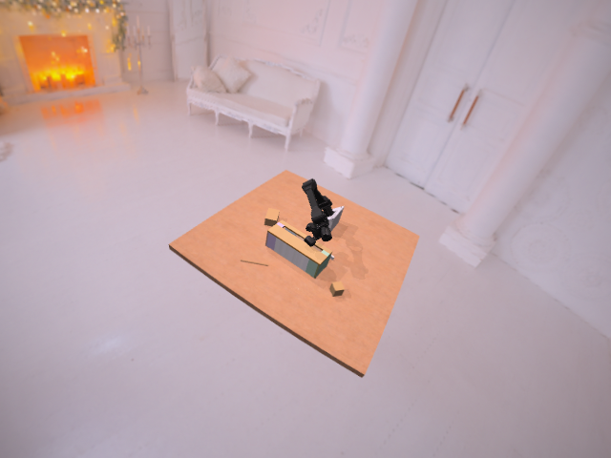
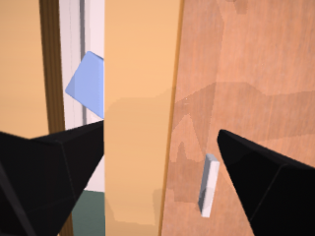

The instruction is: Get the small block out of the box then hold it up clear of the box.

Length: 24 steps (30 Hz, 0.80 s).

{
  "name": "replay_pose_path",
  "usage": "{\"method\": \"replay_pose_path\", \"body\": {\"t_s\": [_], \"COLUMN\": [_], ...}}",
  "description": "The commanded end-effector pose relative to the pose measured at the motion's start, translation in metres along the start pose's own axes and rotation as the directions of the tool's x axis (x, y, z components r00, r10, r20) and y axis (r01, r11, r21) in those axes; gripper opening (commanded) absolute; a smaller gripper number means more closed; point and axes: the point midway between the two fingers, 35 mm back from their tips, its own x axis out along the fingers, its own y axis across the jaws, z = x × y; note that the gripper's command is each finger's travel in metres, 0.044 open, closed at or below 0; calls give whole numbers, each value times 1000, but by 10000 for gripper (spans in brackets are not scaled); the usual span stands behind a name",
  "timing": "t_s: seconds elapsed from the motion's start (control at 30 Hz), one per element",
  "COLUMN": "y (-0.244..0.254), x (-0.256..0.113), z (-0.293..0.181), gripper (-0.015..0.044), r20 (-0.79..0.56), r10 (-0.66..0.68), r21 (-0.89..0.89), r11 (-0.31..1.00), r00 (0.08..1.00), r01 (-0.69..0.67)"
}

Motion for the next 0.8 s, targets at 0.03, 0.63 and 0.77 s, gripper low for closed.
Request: {"method": "replay_pose_path", "body": {"t_s": [0.03, 0.63, 0.77], "y": [-1, -3, -3], "x": [3, 2, 2], "z": [10, 3, 7], "gripper": [400, 400, 400], "r20": [5, 5, 5], "r10": [0, 0, 0], "r21": [-7, -7, -7], "r11": [1000, 1000, 1000], "r00": [1000, 1000, 1000], "r01": [0, 0, 0]}}
